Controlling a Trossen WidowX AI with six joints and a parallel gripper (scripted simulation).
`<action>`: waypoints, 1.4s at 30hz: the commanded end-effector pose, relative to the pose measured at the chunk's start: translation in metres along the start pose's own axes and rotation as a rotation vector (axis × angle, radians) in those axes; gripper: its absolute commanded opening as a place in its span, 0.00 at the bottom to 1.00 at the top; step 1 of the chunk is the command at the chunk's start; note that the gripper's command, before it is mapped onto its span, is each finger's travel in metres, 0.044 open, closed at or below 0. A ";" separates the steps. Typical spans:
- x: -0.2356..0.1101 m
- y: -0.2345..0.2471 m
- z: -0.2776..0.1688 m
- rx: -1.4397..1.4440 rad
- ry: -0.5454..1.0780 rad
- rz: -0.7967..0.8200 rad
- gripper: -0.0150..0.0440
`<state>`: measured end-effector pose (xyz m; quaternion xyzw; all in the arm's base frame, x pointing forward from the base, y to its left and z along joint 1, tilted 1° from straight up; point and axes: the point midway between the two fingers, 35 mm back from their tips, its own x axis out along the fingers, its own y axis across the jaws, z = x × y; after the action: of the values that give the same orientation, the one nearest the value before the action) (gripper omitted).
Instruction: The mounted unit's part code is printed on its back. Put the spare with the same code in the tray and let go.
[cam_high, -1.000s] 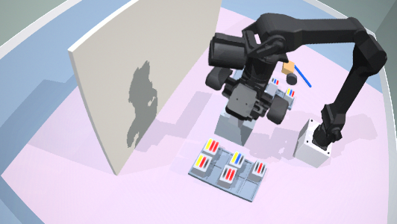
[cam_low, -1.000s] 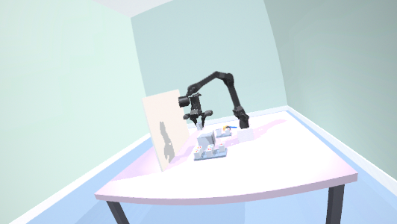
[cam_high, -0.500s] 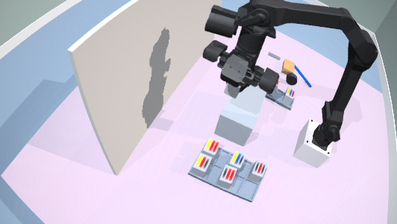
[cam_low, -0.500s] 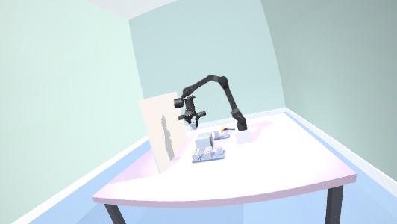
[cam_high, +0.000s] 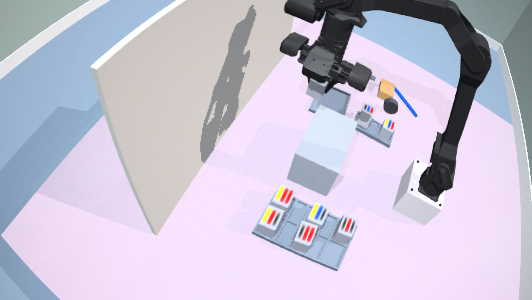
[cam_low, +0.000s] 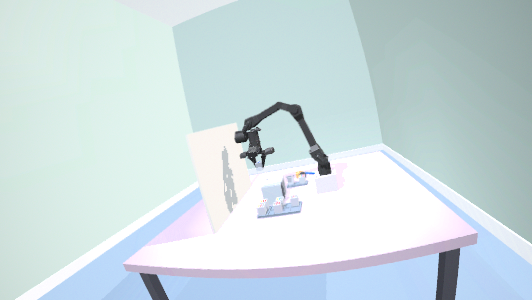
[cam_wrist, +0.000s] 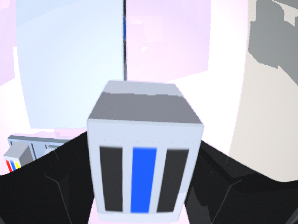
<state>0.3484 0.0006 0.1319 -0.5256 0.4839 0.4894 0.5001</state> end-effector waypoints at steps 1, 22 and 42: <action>0.000 -0.004 -0.024 -0.007 0.005 0.001 0.25; 0.005 0.010 -0.157 -0.042 0.010 0.024 0.25; 0.019 0.011 -0.168 -0.045 0.010 0.025 0.25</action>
<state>0.3428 -0.1673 0.1184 -0.5322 0.4838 0.5029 0.4794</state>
